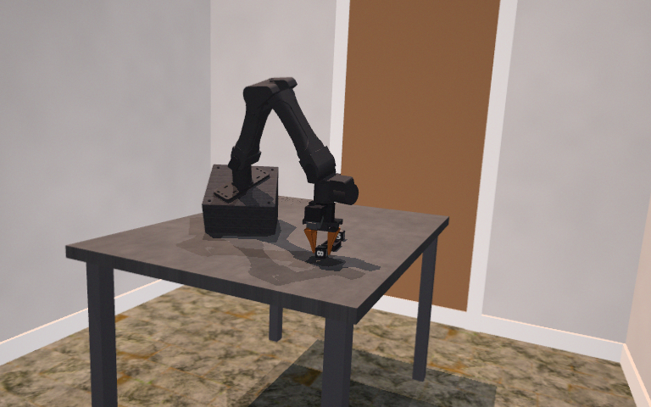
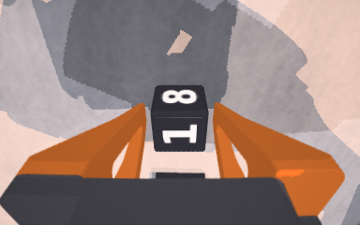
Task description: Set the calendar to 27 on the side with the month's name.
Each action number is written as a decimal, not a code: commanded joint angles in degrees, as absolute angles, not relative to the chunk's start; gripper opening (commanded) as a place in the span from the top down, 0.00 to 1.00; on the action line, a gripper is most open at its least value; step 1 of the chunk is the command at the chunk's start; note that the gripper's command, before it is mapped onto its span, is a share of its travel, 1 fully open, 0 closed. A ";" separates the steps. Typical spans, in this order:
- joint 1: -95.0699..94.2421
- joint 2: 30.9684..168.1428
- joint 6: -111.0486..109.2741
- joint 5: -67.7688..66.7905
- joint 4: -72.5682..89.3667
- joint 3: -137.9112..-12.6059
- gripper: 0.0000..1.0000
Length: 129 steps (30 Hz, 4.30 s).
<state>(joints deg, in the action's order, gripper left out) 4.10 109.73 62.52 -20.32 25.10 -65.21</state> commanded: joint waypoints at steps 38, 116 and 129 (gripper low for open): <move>-1.54 97.62 67.99 -22.18 43.42 -69.86 0.55; -35.25 112.05 104.88 -28.36 38.17 -62.82 0.55; -35.10 112.26 104.71 -28.35 37.75 -62.69 0.55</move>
